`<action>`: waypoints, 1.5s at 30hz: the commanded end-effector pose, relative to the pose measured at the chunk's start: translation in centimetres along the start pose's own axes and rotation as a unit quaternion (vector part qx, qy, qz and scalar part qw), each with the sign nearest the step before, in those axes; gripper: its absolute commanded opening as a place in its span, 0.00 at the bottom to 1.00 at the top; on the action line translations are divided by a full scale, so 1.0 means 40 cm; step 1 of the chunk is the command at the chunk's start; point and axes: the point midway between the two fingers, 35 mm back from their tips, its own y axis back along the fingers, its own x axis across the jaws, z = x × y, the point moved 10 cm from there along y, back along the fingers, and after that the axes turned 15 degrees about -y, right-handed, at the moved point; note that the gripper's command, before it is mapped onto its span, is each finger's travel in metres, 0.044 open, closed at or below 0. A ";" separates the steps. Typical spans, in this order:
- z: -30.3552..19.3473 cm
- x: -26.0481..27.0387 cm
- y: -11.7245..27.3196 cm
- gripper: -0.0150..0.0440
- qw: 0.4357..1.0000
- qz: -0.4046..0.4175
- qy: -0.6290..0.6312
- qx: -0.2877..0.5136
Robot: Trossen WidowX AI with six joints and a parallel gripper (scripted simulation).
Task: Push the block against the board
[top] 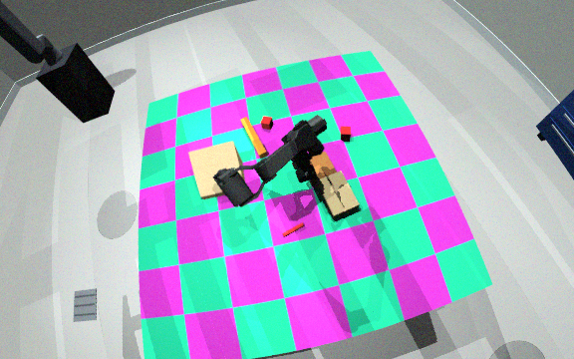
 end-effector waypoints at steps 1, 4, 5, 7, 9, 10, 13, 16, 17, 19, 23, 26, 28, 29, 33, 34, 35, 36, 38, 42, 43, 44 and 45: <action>-0.012 -0.013 -0.007 0.25 1.000 -0.003 0.031 0.001; -0.012 -0.012 -0.015 0.25 1.000 -0.003 0.031 0.001; -0.010 -0.012 -0.038 0.25 1.000 -0.002 0.031 0.001; -0.011 -0.013 -0.115 0.25 1.000 -0.003 0.031 0.001; -0.014 -0.015 -0.144 0.25 1.000 -0.004 0.031 0.001; -0.014 -0.015 -0.144 0.25 1.000 -0.004 0.031 0.001; -0.014 -0.015 -0.144 0.25 1.000 -0.004 0.031 0.001; -0.011 -0.014 -0.144 0.25 1.000 -0.004 0.031 0.001; -0.009 -0.014 -0.144 0.25 1.000 -0.004 0.031 0.001; -0.006 -0.013 -0.144 0.25 1.000 -0.004 0.031 0.001; 0.002 -0.010 -0.144 0.25 1.000 -0.004 0.031 0.001; 0.008 -0.008 -0.143 0.25 1.000 -0.004 0.031 0.000; 0.012 -0.007 -0.143 0.25 1.000 -0.004 0.030 0.000; 0.014 -0.007 -0.143 0.25 1.000 -0.004 0.030 0.000; 0.021 -0.004 -0.143 0.25 1.000 -0.004 0.030 0.000; 0.023 -0.004 -0.143 0.25 1.000 -0.004 0.030 0.000; 0.025 -0.003 -0.143 0.25 1.000 -0.004 0.030 0.000; 0.027 -0.002 -0.143 0.25 1.000 -0.004 0.030 0.000; 0.031 -0.001 -0.143 0.25 1.000 -0.004 0.030 0.000; 0.038 0.001 -0.143 0.25 1.000 -0.004 0.030 0.000; 0.040 0.002 -0.143 0.25 1.000 -0.004 0.030 0.000; 0.042 0.002 -0.143 0.25 1.000 -0.004 0.030 0.000; 0.044 0.003 -0.143 0.25 1.000 -0.004 0.030 0.000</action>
